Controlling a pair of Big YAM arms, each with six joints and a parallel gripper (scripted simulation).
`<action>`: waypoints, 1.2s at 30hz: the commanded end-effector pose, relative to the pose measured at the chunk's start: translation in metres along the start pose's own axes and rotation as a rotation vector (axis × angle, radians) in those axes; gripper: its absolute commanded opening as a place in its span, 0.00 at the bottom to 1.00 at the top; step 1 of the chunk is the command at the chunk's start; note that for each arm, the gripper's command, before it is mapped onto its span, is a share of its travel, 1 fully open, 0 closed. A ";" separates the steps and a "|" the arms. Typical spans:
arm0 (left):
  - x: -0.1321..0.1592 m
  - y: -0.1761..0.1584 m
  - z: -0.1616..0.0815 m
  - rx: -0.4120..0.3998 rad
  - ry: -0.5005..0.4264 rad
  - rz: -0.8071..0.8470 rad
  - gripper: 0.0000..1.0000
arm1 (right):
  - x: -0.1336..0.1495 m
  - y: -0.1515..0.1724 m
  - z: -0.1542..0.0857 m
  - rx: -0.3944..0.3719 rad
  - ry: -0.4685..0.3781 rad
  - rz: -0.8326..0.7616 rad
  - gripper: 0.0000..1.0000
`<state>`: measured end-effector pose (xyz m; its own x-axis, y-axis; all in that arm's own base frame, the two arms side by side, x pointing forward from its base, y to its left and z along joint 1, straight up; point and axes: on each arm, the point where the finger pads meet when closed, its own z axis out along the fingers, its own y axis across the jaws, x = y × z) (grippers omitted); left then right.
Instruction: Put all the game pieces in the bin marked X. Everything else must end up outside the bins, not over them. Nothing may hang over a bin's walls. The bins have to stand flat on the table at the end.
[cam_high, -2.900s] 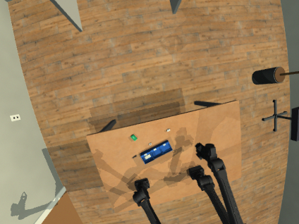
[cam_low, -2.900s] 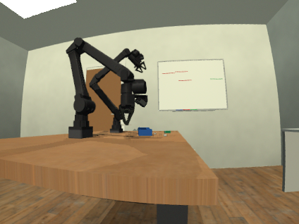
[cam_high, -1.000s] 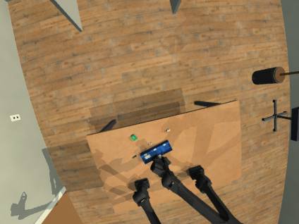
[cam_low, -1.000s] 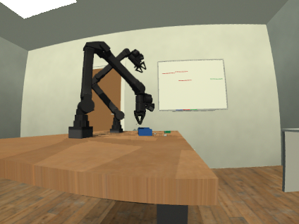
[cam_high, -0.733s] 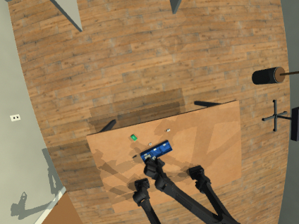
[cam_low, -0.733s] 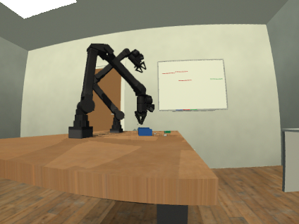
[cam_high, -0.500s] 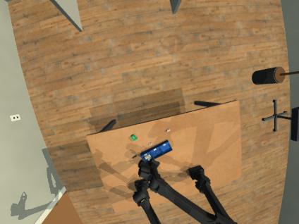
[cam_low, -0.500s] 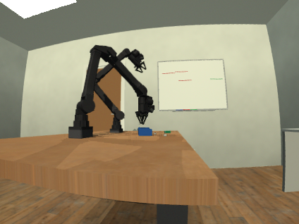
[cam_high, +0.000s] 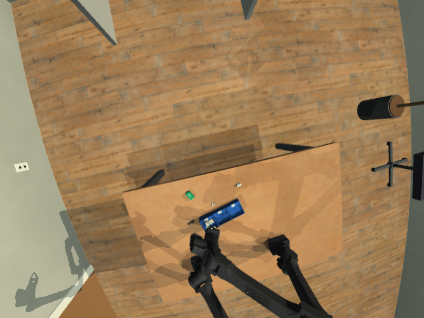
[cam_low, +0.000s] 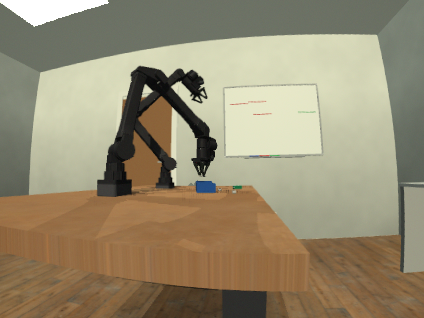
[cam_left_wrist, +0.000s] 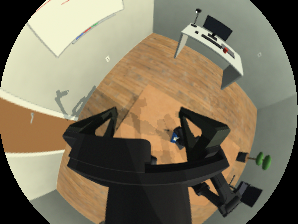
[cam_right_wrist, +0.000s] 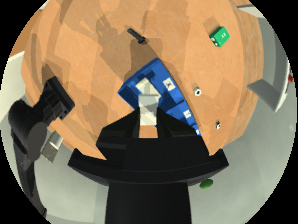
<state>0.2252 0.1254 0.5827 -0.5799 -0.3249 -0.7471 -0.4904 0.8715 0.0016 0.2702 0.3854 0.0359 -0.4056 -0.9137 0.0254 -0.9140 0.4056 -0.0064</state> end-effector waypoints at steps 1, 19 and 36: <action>-0.006 0.003 -0.024 -0.007 -0.043 -0.008 1.00 | -0.007 -0.005 -0.006 0.005 -0.024 -0.156 0.20; -0.006 0.003 -0.024 -0.007 -0.043 -0.008 1.00 | -0.022 -0.007 -0.006 0.018 -0.053 -0.611 0.20; -0.006 0.003 -0.024 -0.007 -0.043 -0.008 1.00 | -0.009 -0.009 -0.009 0.021 -0.061 -0.666 0.20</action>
<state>0.2252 0.1254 0.5827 -0.5799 -0.3249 -0.7471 -0.4904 0.8715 0.0016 0.2728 0.3894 0.0324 0.2399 -0.9708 0.0025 -0.9708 -0.2399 0.0007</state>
